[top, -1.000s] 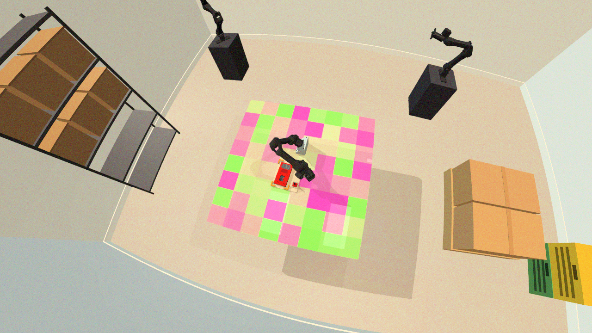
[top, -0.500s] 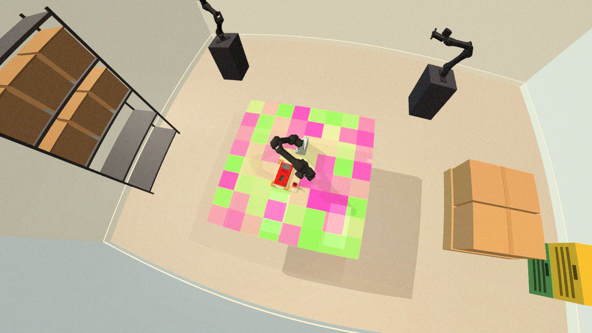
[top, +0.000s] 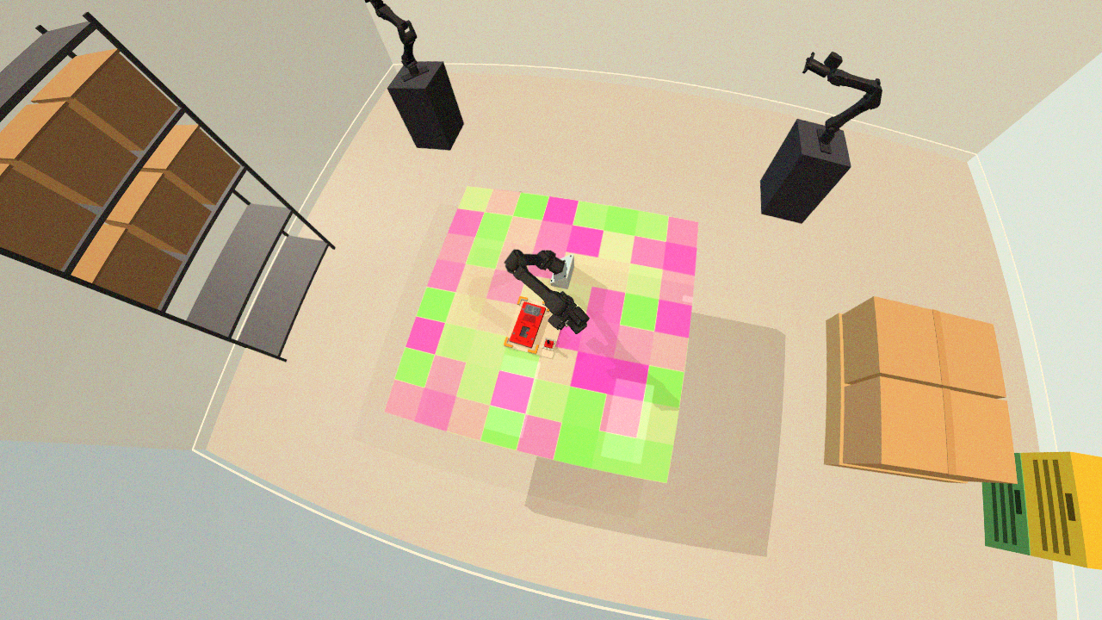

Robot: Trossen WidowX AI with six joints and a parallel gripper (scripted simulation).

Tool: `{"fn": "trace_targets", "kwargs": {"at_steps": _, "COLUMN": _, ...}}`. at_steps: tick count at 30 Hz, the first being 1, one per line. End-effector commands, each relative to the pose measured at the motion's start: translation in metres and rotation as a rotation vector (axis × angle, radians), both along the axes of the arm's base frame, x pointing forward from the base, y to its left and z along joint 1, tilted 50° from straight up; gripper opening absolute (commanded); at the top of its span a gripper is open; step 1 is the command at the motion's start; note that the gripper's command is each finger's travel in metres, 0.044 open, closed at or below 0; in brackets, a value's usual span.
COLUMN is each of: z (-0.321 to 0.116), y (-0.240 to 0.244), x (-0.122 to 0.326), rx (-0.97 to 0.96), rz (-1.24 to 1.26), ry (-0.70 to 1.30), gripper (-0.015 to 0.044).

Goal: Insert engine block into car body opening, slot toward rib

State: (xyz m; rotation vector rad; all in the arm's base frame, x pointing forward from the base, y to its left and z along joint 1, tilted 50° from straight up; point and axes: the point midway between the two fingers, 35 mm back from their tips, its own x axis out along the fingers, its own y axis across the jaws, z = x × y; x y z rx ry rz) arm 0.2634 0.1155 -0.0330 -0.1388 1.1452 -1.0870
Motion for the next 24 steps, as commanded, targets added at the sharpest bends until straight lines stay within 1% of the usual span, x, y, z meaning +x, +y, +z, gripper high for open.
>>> {"fn": "trace_targets", "kwargs": {"at_steps": 1, "z": 0.009, "y": 0.010, "x": -0.001, "rx": 0.002, "rz": -0.006, "ry": -0.003, "gripper": 0.0000}}
{"fn": "trace_targets", "kwargs": {"at_steps": 13, "z": 0.034, "y": 0.033, "x": -0.006, "rx": -0.003, "rz": -0.008, "ry": -0.001, "gripper": 0.0000}}
{"fn": "trace_targets", "kwargs": {"at_steps": 24, "z": 0.044, "y": 0.013, "x": 0.011, "rx": 0.014, "rz": 0.049, "ry": 0.060, "gripper": 0.0000}}
